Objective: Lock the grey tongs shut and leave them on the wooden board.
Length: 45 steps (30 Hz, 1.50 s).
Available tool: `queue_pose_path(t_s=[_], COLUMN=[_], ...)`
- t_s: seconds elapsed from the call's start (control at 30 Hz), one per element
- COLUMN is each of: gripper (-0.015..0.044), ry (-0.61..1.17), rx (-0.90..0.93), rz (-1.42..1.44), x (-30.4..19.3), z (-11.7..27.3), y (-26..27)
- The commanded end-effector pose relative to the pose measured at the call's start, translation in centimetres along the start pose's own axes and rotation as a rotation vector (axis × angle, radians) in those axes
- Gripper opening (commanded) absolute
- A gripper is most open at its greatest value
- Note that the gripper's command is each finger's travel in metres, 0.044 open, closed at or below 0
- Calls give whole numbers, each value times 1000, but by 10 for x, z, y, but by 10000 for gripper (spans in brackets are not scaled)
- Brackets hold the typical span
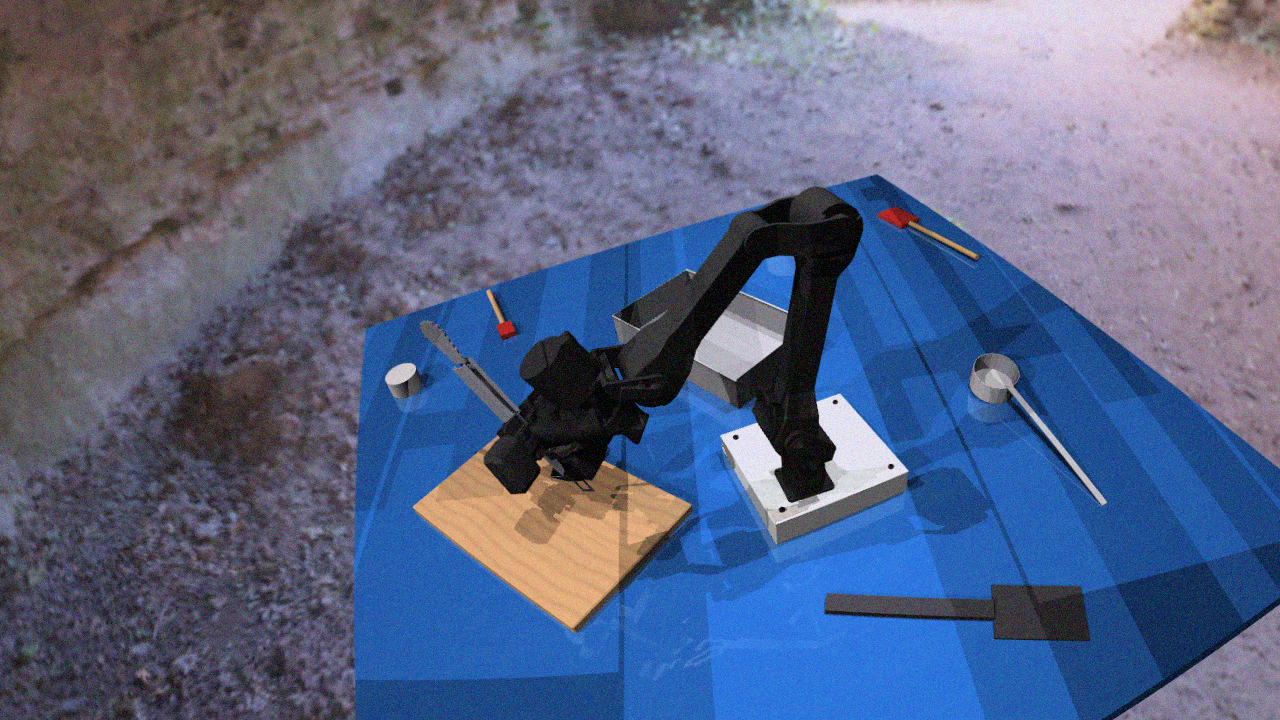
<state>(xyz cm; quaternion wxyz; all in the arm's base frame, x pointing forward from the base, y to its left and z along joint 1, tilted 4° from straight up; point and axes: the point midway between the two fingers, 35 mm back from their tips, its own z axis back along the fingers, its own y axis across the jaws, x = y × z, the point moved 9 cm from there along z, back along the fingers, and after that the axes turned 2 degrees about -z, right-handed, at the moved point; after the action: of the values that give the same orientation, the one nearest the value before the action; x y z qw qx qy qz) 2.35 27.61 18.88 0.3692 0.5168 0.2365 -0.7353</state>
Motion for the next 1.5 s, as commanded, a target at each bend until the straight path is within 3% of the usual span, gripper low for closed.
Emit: queue_pose_path(t_s=[0.0, 1.47], gripper=[-150, -150], ry=[57, 20], rx=[8, 4], rz=[-21, -7], x=[5, 0], z=[8, 3], y=[5, 2])
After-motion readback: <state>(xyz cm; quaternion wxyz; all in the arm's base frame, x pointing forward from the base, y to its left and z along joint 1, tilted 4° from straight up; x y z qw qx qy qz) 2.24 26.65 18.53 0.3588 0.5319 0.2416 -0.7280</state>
